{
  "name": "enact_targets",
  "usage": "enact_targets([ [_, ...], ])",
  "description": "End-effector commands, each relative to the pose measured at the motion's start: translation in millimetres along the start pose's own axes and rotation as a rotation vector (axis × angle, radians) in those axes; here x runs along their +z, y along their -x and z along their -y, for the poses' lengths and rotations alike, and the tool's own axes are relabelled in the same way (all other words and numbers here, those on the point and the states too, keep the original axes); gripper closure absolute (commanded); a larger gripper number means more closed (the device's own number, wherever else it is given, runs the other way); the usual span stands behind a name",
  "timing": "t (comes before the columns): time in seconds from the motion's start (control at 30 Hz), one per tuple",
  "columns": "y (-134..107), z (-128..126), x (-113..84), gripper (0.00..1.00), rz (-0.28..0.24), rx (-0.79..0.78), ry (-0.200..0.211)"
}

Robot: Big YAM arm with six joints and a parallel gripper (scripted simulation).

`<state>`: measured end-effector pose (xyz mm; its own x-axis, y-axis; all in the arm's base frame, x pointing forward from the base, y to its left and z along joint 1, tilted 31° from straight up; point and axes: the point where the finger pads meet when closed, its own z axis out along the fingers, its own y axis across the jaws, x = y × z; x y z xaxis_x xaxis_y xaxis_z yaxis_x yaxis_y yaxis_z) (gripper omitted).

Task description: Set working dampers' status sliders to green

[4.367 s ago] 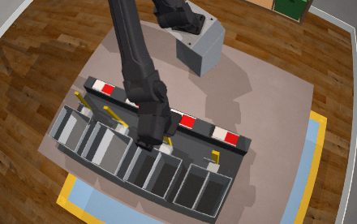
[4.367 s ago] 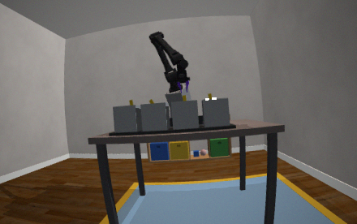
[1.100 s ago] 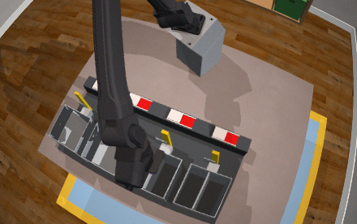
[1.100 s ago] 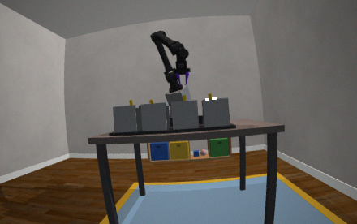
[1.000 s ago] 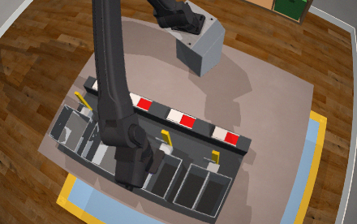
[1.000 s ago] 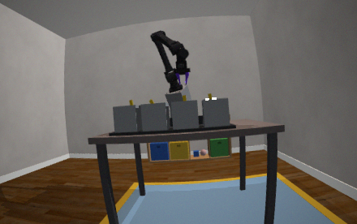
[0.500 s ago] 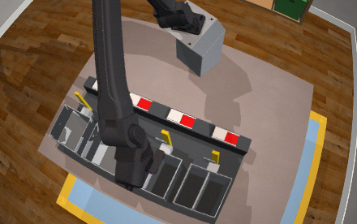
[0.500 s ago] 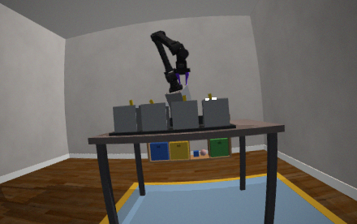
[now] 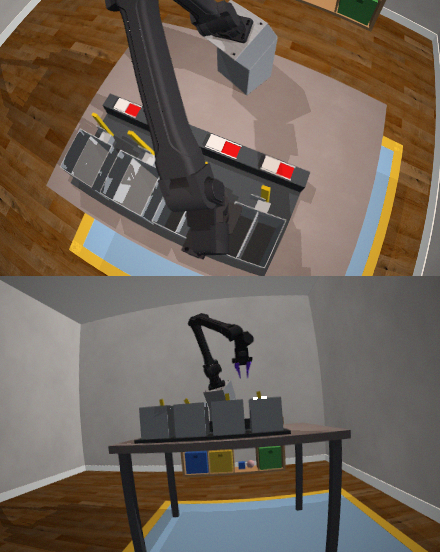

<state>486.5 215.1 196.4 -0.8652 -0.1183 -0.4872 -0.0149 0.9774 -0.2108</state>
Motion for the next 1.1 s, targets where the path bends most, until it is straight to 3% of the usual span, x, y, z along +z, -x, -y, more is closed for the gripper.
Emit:
enact_targets([
  [0.0,10,-41,1.7,0.64,-0.007,0.039,0.002],
  [0.07,9,-63,1.3,0.64,-0.006,0.039,0.002],
  [0.13,9,-63,1.3,0.64,-0.006,0.039,0.002],
  [0.17,6,-87,0.6,0.64,-0.004,0.038,0.002],
  [0.23,3,-108,-0.3,0.64,-0.002,0.037,0.003],
  [0.4,6,-91,10.5,0.64,-0.015,0.061,-0.019],
  [0.47,7,-88,3.9,0.64,-0.007,0.066,-0.013],
  [0.73,0,-103,-0.1,0.64,-0.004,0.042,0.001],
  [1.07,2,-99,1.9,0.64,-0.006,0.047,-0.004],
])
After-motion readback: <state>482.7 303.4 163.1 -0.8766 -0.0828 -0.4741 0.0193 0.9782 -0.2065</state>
